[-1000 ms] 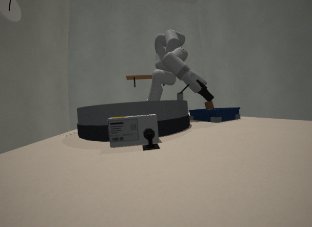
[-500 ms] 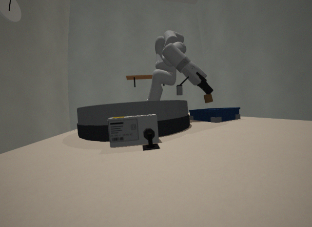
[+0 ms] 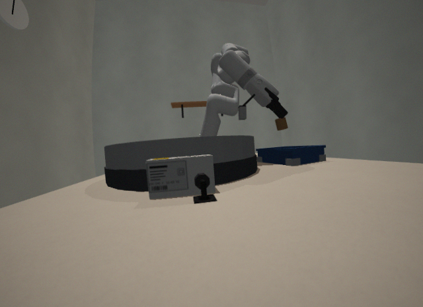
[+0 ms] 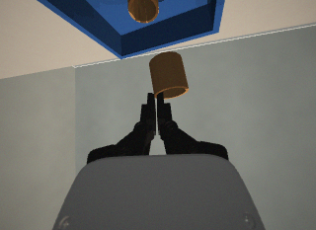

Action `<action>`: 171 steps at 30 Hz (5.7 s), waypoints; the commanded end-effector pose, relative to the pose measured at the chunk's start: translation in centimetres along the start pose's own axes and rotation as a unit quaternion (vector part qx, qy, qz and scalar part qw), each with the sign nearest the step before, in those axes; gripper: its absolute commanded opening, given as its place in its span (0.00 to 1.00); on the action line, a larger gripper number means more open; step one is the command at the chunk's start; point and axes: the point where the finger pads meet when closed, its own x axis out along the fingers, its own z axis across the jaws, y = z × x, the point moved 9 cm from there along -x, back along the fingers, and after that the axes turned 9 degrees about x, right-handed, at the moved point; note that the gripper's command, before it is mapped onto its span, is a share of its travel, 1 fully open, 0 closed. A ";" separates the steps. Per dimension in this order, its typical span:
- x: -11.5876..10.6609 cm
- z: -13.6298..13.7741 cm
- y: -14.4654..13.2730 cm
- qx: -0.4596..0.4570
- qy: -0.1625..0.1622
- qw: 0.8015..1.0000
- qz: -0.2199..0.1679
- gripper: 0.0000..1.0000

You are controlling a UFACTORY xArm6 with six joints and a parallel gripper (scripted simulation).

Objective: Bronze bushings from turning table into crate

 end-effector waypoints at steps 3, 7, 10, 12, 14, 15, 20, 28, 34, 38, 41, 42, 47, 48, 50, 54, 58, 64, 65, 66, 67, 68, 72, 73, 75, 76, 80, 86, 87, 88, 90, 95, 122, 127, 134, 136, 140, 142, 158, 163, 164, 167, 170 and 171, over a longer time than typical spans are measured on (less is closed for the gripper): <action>-0.1 -0.1 -0.2 -0.002 0.001 1.000 -0.001 0.00; 0.2 -1.2 -0.6 -0.002 0.001 1.000 -0.001 0.00; 0.8 -3.9 -1.8 -0.002 0.001 1.000 -0.001 0.00; 0.8 -3.9 -1.8 -0.002 0.001 1.000 -0.001 0.00; 1.2 -5.8 -2.7 -0.002 0.001 1.000 -0.001 0.00; 1.3 -6.4 -2.9 -0.002 0.001 1.000 -0.001 0.00; 1.5 -7.0 -3.2 -0.002 0.001 1.000 -0.001 0.00; 1.5 -7.0 -3.2 -0.002 0.001 1.000 -0.001 0.00; 2.1 -7.1 -2.7 -0.002 0.001 1.000 -0.001 0.00; 3.9 -7.3 -1.3 -0.002 0.001 1.000 -0.001 0.00; 5.1 -7.5 -0.2 -0.002 0.001 1.000 -0.001 0.00; 5.5 -7.6 0.1 -0.002 0.001 1.000 -0.001 0.00; 6.0 -7.6 0.5 -0.002 0.001 1.000 -0.001 0.00; 6.0 -7.6 0.5 -0.002 0.001 1.000 -0.001 0.00; 6.0 -7.6 0.5 -0.002 0.001 1.000 -0.001 0.00; 6.0 -7.6 0.5 -0.002 0.001 1.000 -0.001 0.00; 6.0 -7.6 0.5 -0.002 0.001 1.000 -0.001 0.00; 6.1 -7.7 0.6 -0.002 0.001 1.000 -0.001 0.00; 6.1 -7.7 0.6 -0.002 0.001 1.000 -0.001 0.00; 6.1 -7.7 0.6 -0.002 0.001 1.000 -0.001 0.00; 6.1 -7.7 0.6 -0.002 0.001 1.000 -0.001 0.00; 6.2 -7.7 0.7 -0.002 0.001 1.000 -0.001 0.00; 6.5 -7.7 0.9 -0.002 0.001 1.000 -0.001 0.00; 6.6 -7.7 1.0 -0.002 0.001 1.000 -0.001 0.00; 6.8 -7.7 1.2 -0.002 0.001 1.000 -0.001 0.00; 6.9 -7.8 1.3 -0.002 0.001 1.000 -0.001 0.00; 7.2 -7.8 1.5 -0.002 0.001 1.000 -0.001 0.00; 8.0 -7.9 2.2 -0.002 0.001 1.000 -0.001 0.00; 8.2 -7.9 2.3 -0.002 0.001 1.000 -0.001 0.00; 8.3 -7.9 2.4 -0.002 0.001 1.000 -0.001 0.00; 8.5 -8.0 2.6 -0.002 0.001 1.000 -0.001 0.00; 9.0 -8.0 3.0 -0.002 0.001 1.000 -0.001 0.00; 9.3 -8.1 3.3 -0.002 0.001 1.000 -0.001 0.00; 9.3 -8.1 3.3 -0.002 0.001 1.000 -0.001 0.00; 9.5 -8.1 3.4 -0.002 0.001 1.000 -0.001 0.00; 9.5 -8.1 3.4 -0.002 0.001 1.000 -0.001 0.00; 9.6 -8.1 3.5 -0.002 0.001 1.000 -0.001 0.00; 9.7 -8.1 3.6 -0.002 0.001 1.000 -0.001 0.00; 9.7 -8.1 3.6 -0.002 0.001 1.000 -0.001 0.00; 9.7 -8.1 3.6 -0.002 0.001 1.000 -0.001 0.12; 9.7 -8.1 3.6 -0.002 0.001 1.000 -0.001 0.12; 9.7 -8.1 3.6 -0.002 0.001 1.000 -0.001 0.12; 9.7 -8.1 3.6 -0.002 0.001 1.000 -0.001 0.12; 9.7 -8.1 3.6 -0.002 0.001 1.000 -0.001 0.12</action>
